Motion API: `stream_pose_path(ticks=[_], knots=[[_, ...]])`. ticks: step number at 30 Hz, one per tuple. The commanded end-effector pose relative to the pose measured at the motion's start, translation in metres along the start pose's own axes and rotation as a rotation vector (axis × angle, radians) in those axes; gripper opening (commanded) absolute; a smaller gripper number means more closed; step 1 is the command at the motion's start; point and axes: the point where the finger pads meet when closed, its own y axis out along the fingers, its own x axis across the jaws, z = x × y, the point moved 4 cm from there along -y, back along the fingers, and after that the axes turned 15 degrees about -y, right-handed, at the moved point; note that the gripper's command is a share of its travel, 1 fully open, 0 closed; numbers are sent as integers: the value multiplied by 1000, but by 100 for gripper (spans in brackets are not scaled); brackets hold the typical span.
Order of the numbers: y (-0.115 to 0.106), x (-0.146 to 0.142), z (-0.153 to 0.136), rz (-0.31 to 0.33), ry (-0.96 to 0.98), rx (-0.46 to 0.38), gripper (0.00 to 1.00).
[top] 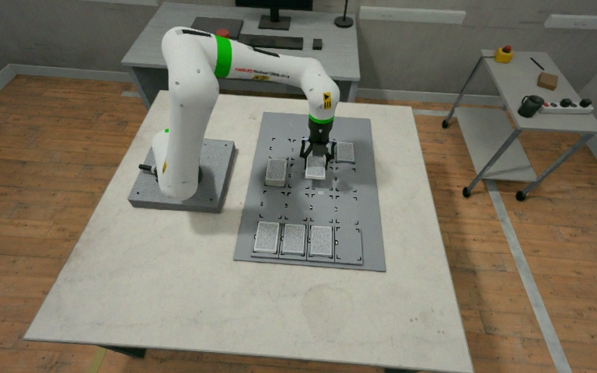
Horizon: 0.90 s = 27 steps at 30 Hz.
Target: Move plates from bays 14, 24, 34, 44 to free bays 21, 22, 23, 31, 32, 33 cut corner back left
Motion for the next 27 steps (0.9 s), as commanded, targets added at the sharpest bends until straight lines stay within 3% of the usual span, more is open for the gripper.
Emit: stream_pose_path(ticks=[1,27], knots=[[-1,1,-7,2,0,0,10],[-1,10,-70,2,0,0,10]])
